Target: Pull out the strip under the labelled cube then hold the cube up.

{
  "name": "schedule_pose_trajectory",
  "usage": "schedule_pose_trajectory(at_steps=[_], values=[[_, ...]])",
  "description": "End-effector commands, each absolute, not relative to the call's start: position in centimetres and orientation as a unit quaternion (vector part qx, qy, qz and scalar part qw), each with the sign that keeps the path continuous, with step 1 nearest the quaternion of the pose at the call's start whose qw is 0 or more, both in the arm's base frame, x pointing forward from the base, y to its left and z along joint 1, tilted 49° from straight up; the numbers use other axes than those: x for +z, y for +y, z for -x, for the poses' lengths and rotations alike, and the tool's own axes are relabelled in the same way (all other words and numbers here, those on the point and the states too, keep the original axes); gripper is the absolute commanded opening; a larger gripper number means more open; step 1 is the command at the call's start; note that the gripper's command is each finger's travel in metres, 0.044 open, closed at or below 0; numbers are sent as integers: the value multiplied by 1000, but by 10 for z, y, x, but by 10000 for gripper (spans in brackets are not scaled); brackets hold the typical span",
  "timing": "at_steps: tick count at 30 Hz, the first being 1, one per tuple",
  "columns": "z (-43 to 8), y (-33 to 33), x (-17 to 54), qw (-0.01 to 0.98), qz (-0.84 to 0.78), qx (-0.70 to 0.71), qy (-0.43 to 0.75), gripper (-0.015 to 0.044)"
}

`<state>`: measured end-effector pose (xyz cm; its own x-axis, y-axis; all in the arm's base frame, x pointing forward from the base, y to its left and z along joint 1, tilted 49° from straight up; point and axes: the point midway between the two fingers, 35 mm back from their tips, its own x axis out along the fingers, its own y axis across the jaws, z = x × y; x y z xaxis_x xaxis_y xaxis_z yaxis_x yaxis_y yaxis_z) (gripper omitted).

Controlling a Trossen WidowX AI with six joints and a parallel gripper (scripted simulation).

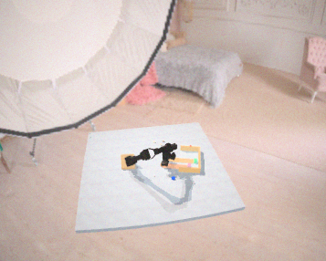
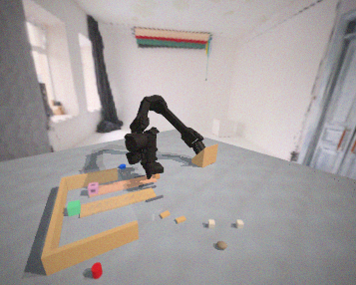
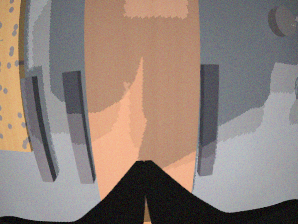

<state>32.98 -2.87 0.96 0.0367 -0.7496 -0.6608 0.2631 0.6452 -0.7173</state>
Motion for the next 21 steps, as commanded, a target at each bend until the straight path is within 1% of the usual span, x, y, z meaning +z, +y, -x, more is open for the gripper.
schedule_pose_trajectory(at_steps=[1, 21], values=[[-319, -31, 4, 682, 205, -370, 597, 0], [-289, -28, -2, 682, 205, -369, 597, 0]])
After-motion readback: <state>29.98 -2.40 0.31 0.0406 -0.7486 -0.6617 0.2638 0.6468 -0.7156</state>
